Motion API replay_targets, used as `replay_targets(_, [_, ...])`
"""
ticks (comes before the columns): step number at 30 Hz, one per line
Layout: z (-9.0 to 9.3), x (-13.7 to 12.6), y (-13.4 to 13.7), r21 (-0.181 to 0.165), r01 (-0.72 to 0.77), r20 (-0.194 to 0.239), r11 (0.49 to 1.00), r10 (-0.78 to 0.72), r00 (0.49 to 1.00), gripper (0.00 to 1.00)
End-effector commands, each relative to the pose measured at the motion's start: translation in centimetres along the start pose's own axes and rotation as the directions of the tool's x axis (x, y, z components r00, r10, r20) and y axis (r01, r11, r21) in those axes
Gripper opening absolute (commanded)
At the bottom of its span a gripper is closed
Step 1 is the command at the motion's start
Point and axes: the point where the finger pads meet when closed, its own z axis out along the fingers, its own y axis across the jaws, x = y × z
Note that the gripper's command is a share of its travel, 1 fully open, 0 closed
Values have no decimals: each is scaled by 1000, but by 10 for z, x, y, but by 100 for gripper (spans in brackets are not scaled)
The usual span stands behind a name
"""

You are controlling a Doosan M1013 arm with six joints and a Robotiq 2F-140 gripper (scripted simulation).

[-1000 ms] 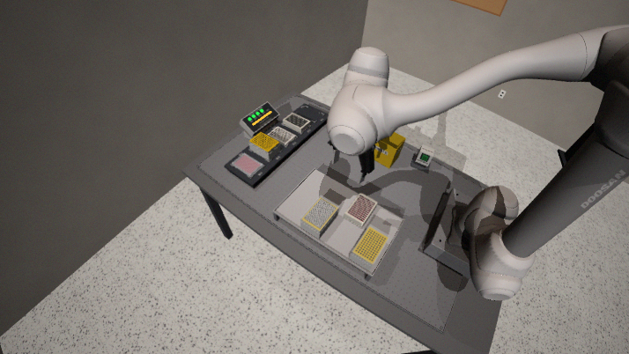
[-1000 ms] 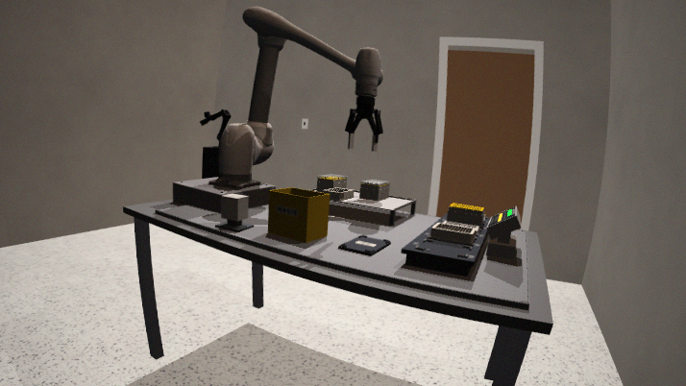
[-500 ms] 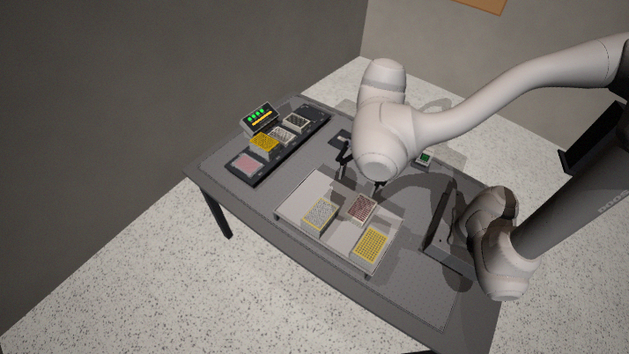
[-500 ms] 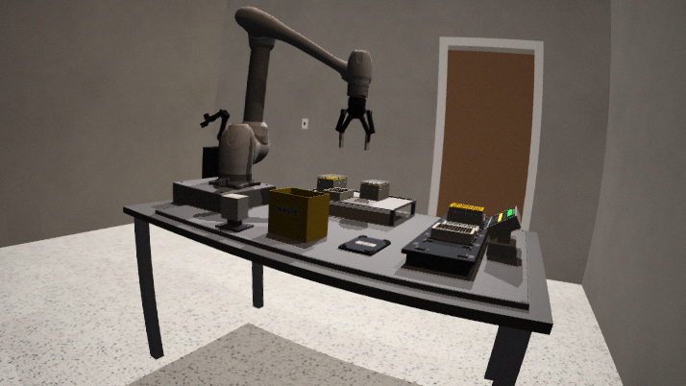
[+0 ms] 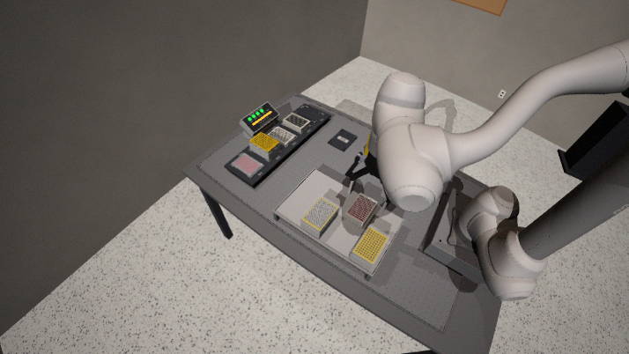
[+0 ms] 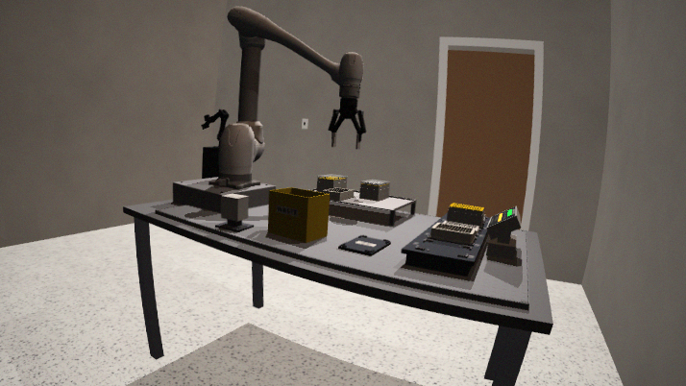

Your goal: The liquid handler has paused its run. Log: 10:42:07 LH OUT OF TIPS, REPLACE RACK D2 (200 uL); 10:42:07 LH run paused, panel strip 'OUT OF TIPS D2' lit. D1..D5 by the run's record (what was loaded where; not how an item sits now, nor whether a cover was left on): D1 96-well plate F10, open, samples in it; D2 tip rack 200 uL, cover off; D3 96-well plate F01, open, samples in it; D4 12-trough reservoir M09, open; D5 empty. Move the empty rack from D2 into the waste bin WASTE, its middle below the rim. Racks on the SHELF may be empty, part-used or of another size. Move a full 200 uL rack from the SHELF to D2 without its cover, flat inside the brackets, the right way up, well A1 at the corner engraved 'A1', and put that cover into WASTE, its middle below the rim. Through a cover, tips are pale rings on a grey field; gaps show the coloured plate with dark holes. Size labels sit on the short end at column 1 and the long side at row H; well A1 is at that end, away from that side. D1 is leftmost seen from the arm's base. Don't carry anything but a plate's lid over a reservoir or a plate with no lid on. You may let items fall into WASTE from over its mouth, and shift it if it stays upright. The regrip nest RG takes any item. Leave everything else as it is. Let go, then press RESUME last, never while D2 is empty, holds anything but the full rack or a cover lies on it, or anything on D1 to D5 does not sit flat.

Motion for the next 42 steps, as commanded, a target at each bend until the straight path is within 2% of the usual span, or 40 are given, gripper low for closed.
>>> replay_targets(1, [0, 7, -12, 0, -1, 0, 1000, 1, 1000, 77])
replay_targets(19, [0, 48, -81, 0, -1, 0, 1000, 1, 1000, 77])
replay_targets(23, [0, 49, -81, 0, -1, 0, 1000, 1, 1000, 77])
replay_targets(28, [17, 49, -81, 0, -1, 0, 1000, 1, 1000, 77])
replay_targets(30, [17, 49, -81, 0, -1, 0, 1000, 1, 1000, 77])
replay_targets(42, [57, 49, -81, 0, -1, 0, 1000, 1, 1000, 77])
